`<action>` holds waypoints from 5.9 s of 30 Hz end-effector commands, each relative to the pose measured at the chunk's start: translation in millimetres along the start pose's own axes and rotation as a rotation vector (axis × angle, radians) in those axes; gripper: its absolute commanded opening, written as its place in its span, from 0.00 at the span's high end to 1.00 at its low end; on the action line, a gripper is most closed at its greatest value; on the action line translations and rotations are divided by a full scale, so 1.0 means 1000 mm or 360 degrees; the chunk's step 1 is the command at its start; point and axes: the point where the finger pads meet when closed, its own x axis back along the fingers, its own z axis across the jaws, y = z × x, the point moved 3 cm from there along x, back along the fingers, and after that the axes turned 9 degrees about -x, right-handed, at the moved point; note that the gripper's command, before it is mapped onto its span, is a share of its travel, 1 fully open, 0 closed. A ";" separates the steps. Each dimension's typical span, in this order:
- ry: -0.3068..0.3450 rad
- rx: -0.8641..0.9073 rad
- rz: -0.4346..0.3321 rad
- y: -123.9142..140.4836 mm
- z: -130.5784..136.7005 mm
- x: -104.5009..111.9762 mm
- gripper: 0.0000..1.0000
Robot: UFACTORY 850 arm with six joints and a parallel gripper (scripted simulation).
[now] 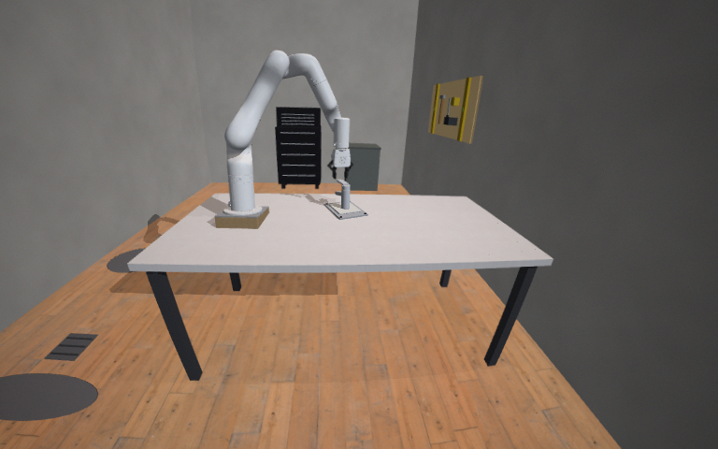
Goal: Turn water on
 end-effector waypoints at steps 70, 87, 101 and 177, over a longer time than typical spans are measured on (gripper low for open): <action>0.0003 0.0000 0.0000 0.000 0.002 -0.011 0.28; 0.0003 0.0000 0.0000 0.000 0.002 -0.028 0.28; 0.0003 0.0000 0.0000 0.000 0.002 -0.035 0.28; 0.0003 0.0000 0.0000 0.003 0.002 -0.024 1.00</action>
